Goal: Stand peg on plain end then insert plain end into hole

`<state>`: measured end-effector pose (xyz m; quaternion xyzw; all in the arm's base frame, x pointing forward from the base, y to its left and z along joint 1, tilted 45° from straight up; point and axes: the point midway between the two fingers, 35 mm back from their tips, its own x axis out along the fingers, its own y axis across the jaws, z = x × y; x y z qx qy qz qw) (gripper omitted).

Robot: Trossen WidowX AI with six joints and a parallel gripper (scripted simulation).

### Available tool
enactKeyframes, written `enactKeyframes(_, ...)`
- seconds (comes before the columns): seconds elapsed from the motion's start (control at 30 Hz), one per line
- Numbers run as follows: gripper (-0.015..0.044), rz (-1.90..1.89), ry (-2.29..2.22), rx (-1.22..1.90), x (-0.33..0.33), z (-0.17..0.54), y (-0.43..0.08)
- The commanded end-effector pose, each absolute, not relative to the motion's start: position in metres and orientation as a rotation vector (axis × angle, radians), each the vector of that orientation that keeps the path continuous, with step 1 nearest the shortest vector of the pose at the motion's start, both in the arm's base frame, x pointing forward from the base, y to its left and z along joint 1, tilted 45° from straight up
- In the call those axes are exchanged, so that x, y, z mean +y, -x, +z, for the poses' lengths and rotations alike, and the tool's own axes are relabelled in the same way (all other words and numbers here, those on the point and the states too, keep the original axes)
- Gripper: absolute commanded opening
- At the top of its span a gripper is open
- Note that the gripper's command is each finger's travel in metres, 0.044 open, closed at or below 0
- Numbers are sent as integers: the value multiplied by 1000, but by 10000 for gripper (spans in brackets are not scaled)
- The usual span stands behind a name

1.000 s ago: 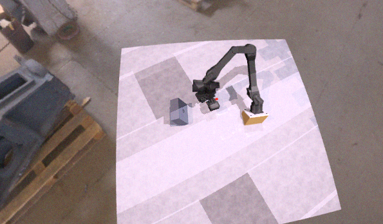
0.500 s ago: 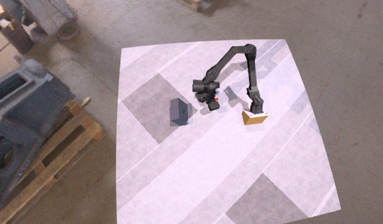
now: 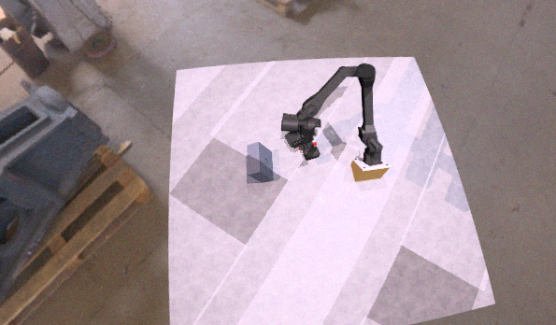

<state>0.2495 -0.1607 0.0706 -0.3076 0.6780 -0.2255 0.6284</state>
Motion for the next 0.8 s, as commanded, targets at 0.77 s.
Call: enactKeyframes(0.77, 49, -417, 736, 1338, -151, 83, -240)
